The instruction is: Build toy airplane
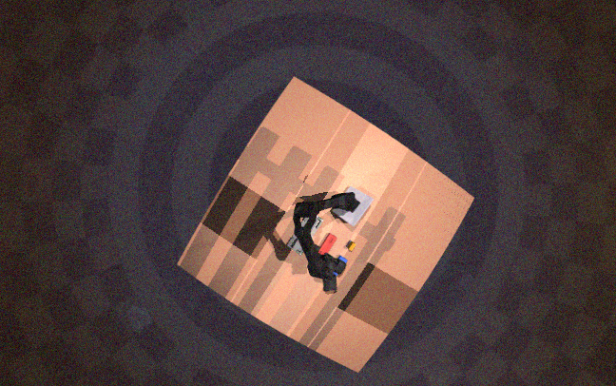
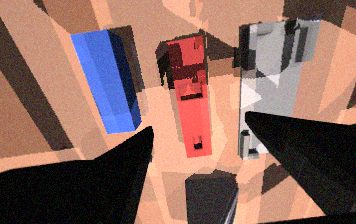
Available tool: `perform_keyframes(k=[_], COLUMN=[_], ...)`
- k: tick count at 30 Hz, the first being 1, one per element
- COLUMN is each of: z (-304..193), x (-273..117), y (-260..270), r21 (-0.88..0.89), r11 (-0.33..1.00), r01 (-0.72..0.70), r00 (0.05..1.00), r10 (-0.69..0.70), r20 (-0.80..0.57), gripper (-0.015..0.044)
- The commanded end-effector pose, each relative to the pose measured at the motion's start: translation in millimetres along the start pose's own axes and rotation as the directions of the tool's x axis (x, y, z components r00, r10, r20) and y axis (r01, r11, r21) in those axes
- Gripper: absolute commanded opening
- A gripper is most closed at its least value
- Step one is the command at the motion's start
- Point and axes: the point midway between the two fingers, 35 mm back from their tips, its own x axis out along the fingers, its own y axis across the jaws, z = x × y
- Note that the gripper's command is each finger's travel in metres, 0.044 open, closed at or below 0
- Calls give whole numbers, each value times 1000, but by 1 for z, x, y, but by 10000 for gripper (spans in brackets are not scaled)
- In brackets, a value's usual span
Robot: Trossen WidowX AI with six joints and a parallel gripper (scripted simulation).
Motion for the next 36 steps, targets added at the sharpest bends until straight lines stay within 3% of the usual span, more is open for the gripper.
perform_keyframes(k=[1, 36], z=[-5, -6], x=[30, 83], y=[-3, -4], r21=[-10, -10], r11=[1000, 1000], r01=[17, 18], r00=[1000, 1000], r10=[-17, -18], r20=[-23, -22], gripper=[440, 440])
